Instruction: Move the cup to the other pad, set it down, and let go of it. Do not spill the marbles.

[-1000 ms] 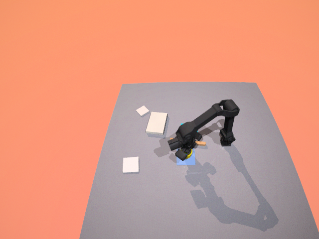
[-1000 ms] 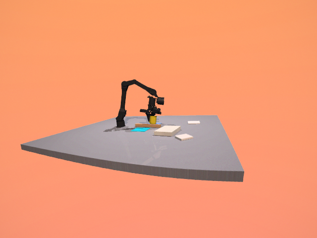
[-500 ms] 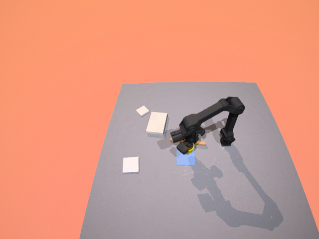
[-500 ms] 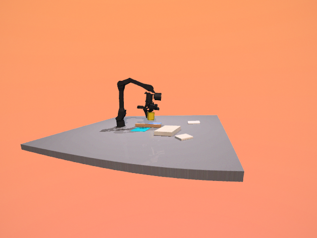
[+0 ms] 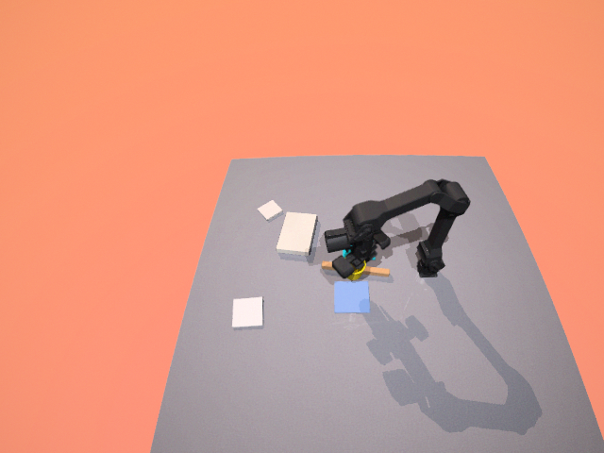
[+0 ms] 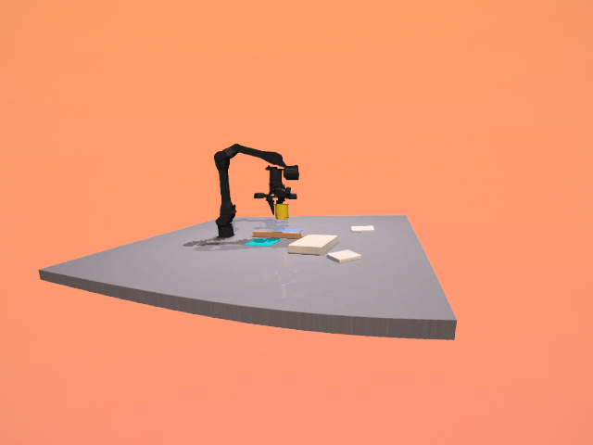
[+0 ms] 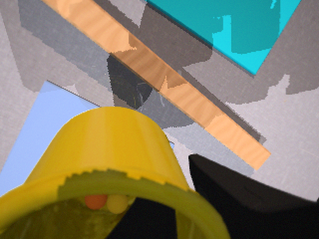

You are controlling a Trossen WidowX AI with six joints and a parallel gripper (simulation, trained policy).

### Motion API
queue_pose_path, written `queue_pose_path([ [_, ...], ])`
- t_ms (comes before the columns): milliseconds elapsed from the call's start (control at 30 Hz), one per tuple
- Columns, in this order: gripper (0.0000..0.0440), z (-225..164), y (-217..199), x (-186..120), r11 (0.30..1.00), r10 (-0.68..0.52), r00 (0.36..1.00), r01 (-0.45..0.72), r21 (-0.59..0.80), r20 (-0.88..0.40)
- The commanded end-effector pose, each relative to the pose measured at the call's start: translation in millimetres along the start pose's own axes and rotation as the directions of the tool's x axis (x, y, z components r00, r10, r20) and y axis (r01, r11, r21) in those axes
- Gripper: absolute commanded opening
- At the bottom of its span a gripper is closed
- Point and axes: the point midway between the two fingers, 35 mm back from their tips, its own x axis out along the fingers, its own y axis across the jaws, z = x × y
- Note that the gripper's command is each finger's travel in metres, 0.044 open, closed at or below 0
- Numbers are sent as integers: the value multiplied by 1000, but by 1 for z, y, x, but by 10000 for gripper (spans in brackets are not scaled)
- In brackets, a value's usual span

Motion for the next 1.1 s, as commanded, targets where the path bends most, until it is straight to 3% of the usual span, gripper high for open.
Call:
queue_pose_path([
  [0, 0, 9, -1, -5, 999, 29, 999, -30, 39, 15],
  [567, 0, 51, -20, -8, 979, 95, 992, -108, 172, 81],
  [1067, 0, 79, -45, 7, 954, 109, 986, -138, 267, 123],
])
